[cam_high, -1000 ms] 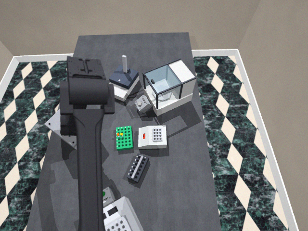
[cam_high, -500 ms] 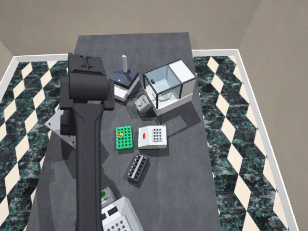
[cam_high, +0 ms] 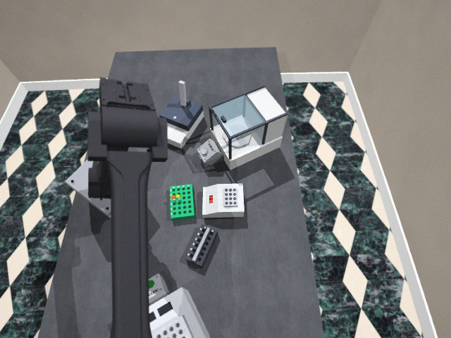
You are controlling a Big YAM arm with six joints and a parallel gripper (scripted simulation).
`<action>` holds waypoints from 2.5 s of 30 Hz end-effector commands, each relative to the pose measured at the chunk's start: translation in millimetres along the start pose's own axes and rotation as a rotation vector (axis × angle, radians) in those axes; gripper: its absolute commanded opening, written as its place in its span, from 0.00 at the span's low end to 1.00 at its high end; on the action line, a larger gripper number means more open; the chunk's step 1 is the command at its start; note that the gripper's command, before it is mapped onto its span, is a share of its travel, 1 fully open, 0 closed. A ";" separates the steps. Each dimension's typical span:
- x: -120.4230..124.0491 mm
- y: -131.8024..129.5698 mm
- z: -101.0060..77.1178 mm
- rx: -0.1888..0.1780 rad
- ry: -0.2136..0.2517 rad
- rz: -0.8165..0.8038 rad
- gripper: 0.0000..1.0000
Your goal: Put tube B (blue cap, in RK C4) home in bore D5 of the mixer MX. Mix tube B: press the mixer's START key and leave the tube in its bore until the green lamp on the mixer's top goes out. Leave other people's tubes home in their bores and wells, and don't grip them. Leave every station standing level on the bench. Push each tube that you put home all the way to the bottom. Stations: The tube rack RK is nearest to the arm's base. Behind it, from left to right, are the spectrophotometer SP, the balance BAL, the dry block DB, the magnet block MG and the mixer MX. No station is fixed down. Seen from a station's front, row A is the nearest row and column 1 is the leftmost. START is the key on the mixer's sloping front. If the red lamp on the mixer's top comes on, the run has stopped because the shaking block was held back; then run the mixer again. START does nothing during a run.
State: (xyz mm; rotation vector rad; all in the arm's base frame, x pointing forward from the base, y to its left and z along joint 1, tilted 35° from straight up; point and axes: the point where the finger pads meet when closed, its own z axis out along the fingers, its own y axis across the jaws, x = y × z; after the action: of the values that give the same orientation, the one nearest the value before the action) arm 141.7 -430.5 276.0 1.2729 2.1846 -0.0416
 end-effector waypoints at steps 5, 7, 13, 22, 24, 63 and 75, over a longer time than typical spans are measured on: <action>-14.3 2.0 -11.9 0.006 -0.032 -0.022 0.36; -14.3 2.0 -11.9 0.006 -0.032 -0.022 0.36; -14.3 2.0 -11.9 0.006 -0.032 -0.022 0.36; -14.3 2.0 -11.9 0.006 -0.032 -0.022 0.36; -14.3 2.0 -11.9 0.006 -0.032 -0.022 0.36; 176.7 26.9 63.1 -0.001 -0.024 0.051 0.00; 187.2 24.5 68.8 0.006 -0.039 0.055 0.00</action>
State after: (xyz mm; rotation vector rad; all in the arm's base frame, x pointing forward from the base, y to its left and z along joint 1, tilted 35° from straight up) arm 124.0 -272.7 111.3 1.3341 2.1489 -0.0103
